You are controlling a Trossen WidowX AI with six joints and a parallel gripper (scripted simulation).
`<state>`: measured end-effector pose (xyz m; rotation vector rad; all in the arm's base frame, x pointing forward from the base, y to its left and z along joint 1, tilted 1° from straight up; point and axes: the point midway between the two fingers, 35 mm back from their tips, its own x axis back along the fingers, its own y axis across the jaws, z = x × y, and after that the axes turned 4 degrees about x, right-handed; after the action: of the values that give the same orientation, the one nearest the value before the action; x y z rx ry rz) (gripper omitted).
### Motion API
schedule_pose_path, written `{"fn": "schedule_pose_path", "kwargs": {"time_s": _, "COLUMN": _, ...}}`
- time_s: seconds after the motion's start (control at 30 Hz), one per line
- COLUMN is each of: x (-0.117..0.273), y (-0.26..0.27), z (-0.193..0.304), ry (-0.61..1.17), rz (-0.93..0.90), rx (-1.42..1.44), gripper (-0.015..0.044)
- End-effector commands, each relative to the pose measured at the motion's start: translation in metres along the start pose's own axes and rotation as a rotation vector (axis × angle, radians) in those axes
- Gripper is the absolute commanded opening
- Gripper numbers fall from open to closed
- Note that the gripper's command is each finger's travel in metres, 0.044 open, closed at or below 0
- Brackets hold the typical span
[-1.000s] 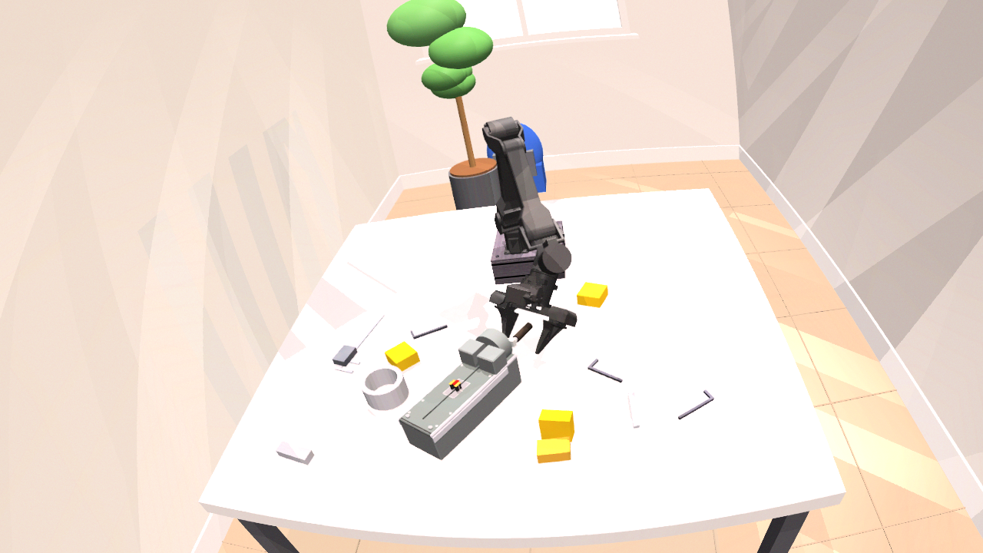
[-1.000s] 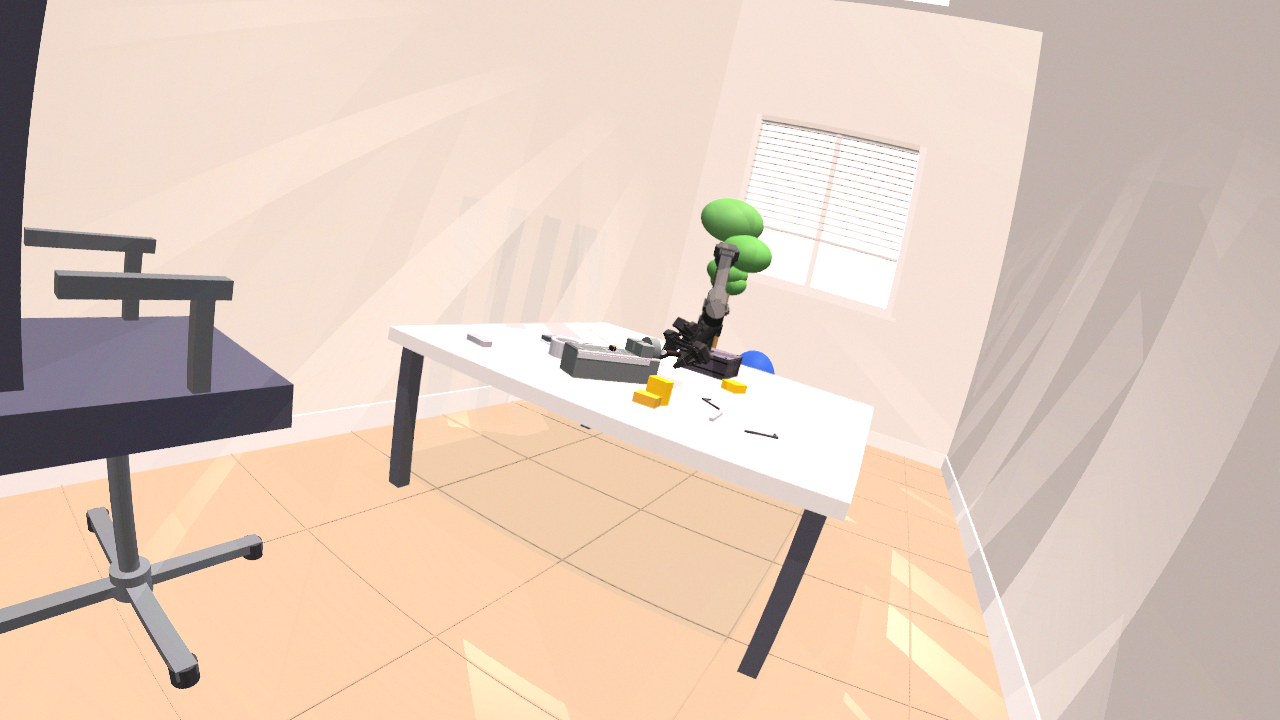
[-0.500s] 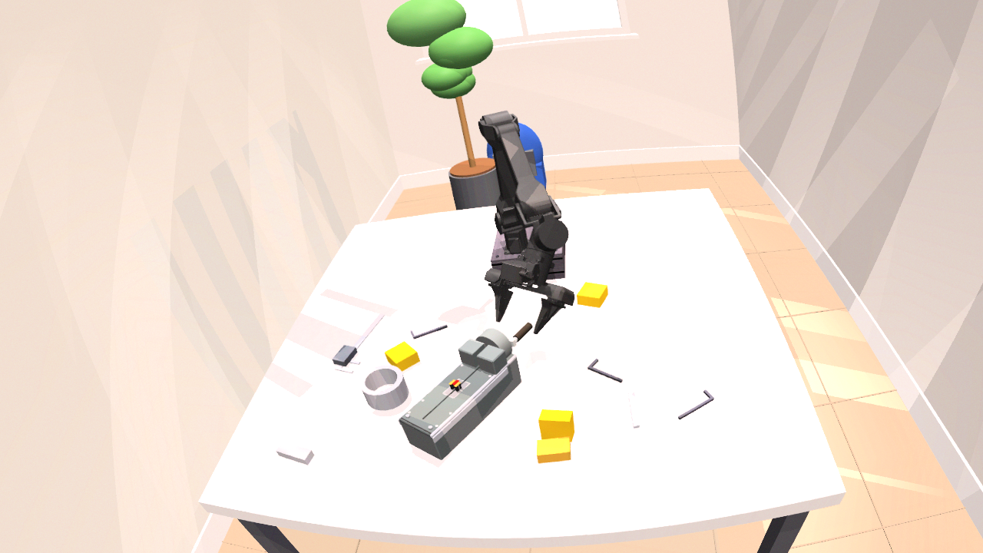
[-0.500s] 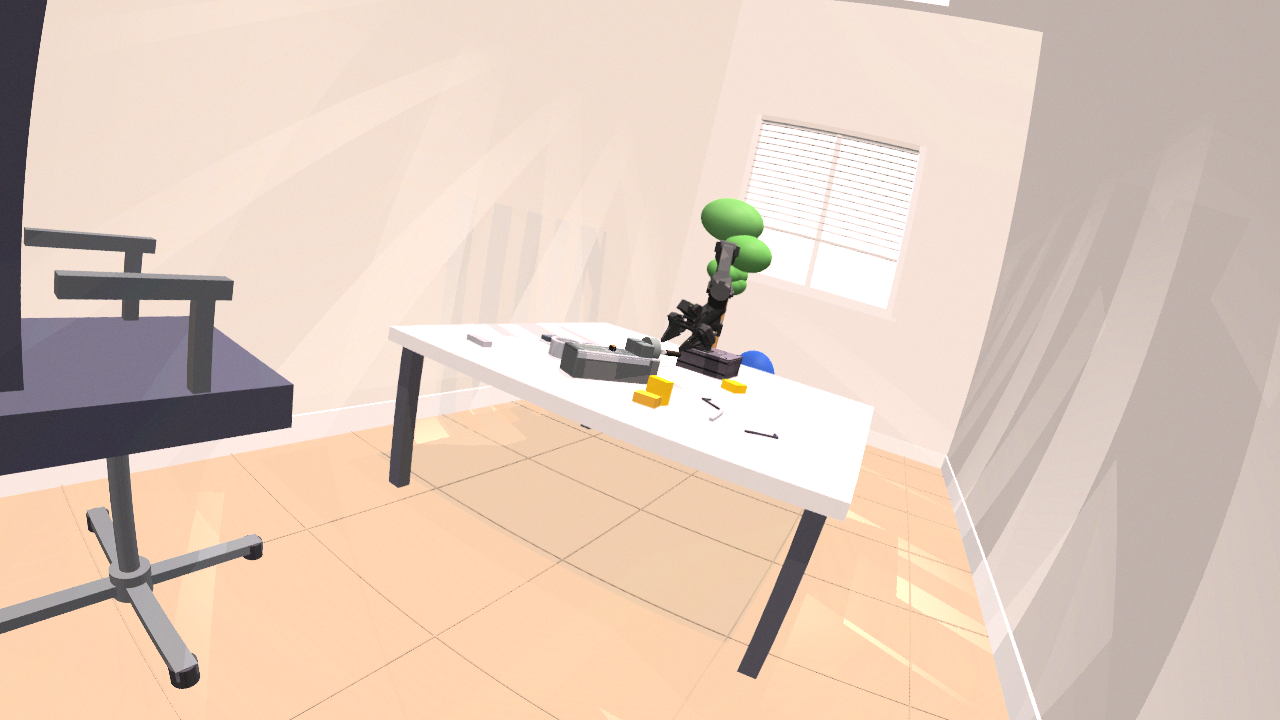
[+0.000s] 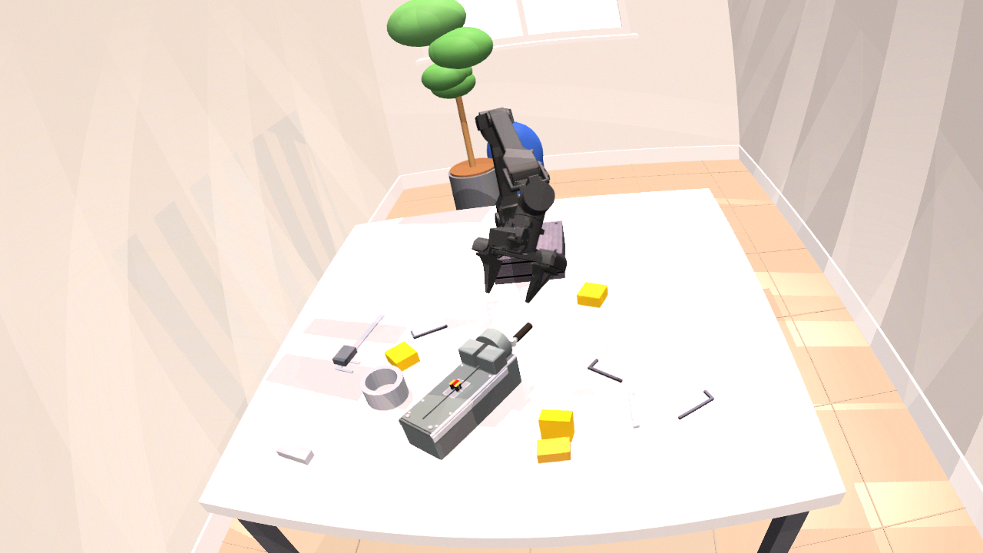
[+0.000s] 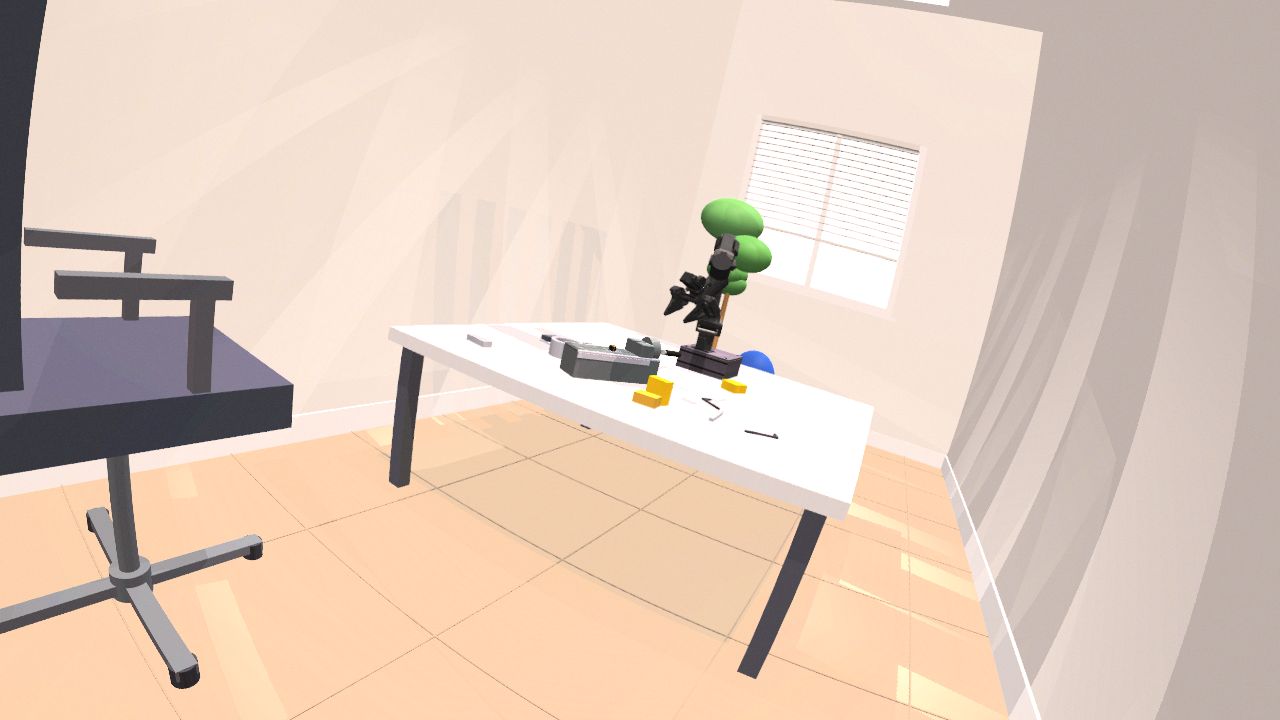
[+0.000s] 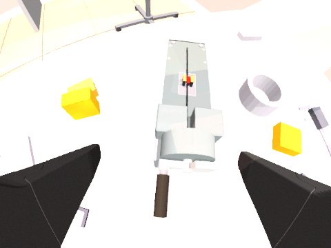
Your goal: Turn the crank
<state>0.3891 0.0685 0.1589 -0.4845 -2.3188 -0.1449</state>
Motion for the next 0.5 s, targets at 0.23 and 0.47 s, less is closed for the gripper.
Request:
{"fn": "schedule_pose_path", "kwargs": {"time_s": 0.23, "x": -0.041, "y": -0.029, "z": -0.04, "ry": 0.074, "rz": -0.101, "rx": 0.09, "gripper": 0.044}}
{"fn": "schedule_pose_path", "kwargs": {"time_s": 0.47, "x": -0.064, "y": -0.054, "z": -0.069, "ry": 0.073, "rz": -0.199, "rx": 0.175, "gripper": 0.044}}
